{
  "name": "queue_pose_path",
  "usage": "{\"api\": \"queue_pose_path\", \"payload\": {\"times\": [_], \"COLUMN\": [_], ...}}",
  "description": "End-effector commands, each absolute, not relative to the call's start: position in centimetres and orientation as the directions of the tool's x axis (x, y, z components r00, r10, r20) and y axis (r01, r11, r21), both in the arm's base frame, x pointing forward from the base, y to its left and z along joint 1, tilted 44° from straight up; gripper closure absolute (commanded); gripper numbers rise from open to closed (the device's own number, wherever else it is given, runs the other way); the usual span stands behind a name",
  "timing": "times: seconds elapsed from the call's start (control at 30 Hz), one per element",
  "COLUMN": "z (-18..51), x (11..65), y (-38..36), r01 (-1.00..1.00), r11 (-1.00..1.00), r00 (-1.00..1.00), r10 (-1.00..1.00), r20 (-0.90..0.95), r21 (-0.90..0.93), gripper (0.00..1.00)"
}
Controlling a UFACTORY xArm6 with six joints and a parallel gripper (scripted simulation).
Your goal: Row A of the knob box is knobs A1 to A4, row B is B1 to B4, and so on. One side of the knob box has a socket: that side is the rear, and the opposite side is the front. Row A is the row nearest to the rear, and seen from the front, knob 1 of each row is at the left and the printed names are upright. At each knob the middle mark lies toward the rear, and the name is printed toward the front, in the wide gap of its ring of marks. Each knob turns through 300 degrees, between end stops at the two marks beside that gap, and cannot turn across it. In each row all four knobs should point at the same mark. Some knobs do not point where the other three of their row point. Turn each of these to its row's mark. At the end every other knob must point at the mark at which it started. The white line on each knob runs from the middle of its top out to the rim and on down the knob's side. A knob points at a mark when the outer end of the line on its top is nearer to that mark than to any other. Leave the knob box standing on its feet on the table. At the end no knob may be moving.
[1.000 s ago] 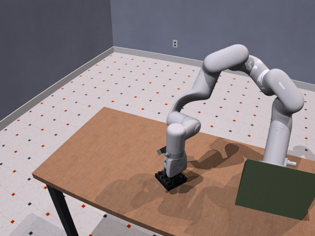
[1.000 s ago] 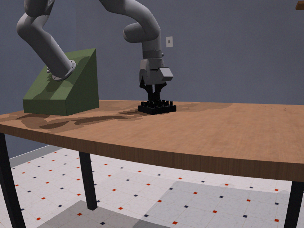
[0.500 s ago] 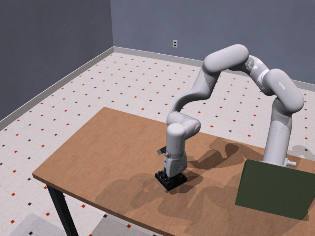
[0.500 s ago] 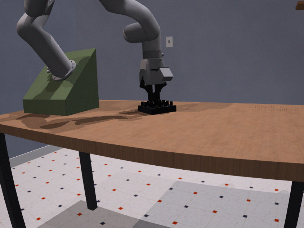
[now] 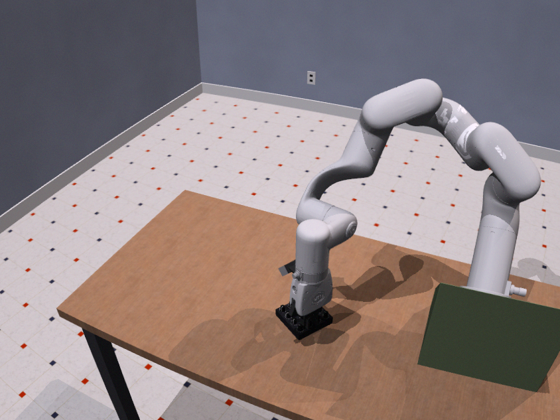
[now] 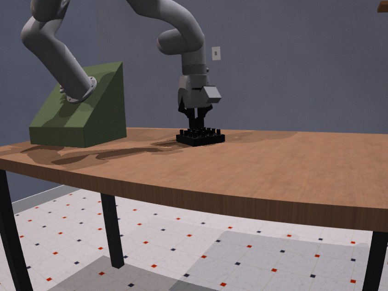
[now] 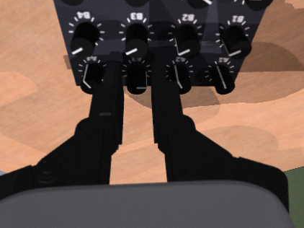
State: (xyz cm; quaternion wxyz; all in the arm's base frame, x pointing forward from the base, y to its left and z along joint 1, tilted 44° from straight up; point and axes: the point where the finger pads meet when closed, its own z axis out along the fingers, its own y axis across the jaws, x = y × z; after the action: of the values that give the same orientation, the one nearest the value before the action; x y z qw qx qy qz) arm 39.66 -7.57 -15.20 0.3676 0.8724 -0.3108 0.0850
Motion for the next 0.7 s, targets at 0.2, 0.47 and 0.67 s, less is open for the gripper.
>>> {"api": "queue_pose_path", "payload": {"times": [0.2, 0.47, 0.67], "z": [-15.14, -15.14, -15.14], "x": [39.80, 39.80, 39.80], "y": [-7.49, -7.49, -7.49], "r01": [-0.606, -0.606, -0.606], "r11": [-0.538, -0.538, -0.538], "r00": [0.792, 0.792, 0.792], "r10": [-0.479, -0.479, -0.479], "r20": [0.379, 0.379, 0.379], "r21": [0.586, 0.586, 0.586], "gripper": [0.92, 0.92, 0.92]}}
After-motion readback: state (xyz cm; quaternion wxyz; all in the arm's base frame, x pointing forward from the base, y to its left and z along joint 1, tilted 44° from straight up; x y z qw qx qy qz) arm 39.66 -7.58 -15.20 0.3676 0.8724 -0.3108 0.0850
